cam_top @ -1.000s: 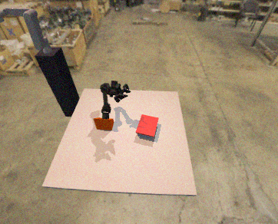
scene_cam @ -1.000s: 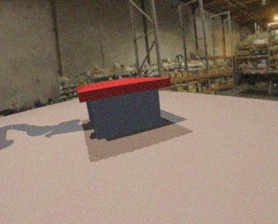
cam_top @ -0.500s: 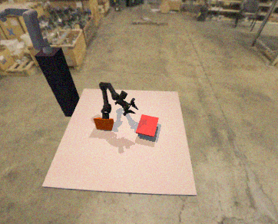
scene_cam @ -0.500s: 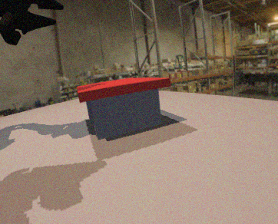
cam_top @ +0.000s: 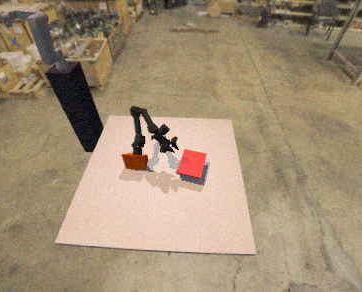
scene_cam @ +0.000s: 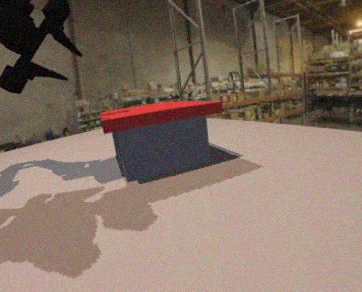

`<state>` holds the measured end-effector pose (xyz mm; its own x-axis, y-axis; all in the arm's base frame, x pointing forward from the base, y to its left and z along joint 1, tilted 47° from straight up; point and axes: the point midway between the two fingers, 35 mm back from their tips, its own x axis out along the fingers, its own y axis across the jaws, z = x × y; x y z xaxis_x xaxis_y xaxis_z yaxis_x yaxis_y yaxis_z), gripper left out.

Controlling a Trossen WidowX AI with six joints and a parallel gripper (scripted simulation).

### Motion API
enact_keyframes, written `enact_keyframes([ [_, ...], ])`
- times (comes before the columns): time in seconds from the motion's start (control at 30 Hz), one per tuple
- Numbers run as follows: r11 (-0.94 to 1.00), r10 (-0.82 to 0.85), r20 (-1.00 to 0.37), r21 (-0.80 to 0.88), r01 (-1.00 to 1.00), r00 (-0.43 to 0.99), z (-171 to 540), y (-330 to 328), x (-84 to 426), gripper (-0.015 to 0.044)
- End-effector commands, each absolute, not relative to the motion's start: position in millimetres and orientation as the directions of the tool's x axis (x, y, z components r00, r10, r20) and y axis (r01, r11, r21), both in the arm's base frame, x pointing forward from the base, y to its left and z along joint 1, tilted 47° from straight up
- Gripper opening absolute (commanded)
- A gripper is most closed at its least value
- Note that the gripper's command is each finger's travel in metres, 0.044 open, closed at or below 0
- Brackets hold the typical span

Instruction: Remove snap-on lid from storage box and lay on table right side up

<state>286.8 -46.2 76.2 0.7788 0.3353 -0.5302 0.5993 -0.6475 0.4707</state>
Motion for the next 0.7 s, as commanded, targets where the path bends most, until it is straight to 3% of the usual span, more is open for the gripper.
enact_keyframes([
  [0.0, -0.651, 0.34, -0.532, 0.462, 0.602, 0.776, 75.3, -45.3, 286.4, 0.0235],
  [0.27, -0.656, 0.348, -0.533, 0.449, 0.606, 0.771, 33.7, -1.3, 287.9, 0.0235],
  [0.67, -0.656, 0.348, -0.533, 0.449, 0.606, 0.771, 29.7, 2.0, 294.4, 0.0235],
])
